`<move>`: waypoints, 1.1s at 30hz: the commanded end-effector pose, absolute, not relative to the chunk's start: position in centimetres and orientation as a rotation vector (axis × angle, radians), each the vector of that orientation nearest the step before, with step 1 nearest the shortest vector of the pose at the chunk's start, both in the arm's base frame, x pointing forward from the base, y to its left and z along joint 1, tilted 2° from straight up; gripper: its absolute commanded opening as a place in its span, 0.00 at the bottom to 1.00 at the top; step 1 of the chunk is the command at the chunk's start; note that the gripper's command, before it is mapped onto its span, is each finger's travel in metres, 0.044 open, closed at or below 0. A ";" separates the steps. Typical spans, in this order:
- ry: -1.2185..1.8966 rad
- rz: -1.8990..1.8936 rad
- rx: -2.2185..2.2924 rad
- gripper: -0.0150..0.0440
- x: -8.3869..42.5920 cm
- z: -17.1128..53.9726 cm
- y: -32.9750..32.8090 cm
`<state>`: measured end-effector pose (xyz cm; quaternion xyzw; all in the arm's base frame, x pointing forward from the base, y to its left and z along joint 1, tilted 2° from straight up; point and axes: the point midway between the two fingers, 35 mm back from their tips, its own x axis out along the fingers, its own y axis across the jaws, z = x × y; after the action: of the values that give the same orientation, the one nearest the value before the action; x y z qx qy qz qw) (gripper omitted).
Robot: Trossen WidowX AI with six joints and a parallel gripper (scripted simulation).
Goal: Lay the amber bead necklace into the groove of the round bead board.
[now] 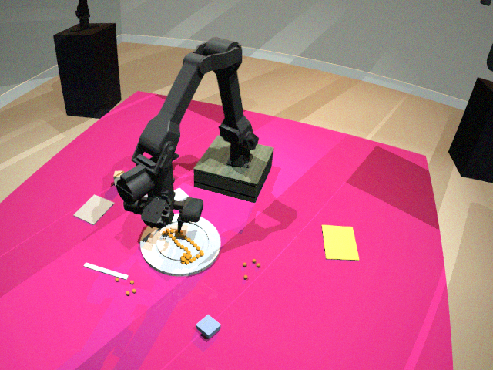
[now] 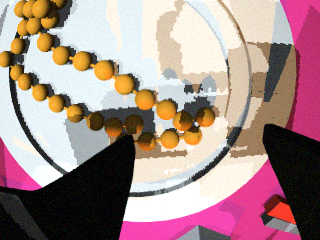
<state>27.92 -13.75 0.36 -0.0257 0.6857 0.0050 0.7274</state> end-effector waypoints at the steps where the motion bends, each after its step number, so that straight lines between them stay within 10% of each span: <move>1: 1.509 0.013 -0.059 1.00 27.9 1.3 -13.7; 33: 1.510 0.072 -0.118 0.91 27.8 2.3 -13.2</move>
<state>27.59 -13.59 2.22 -0.0306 0.6859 0.0098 0.7270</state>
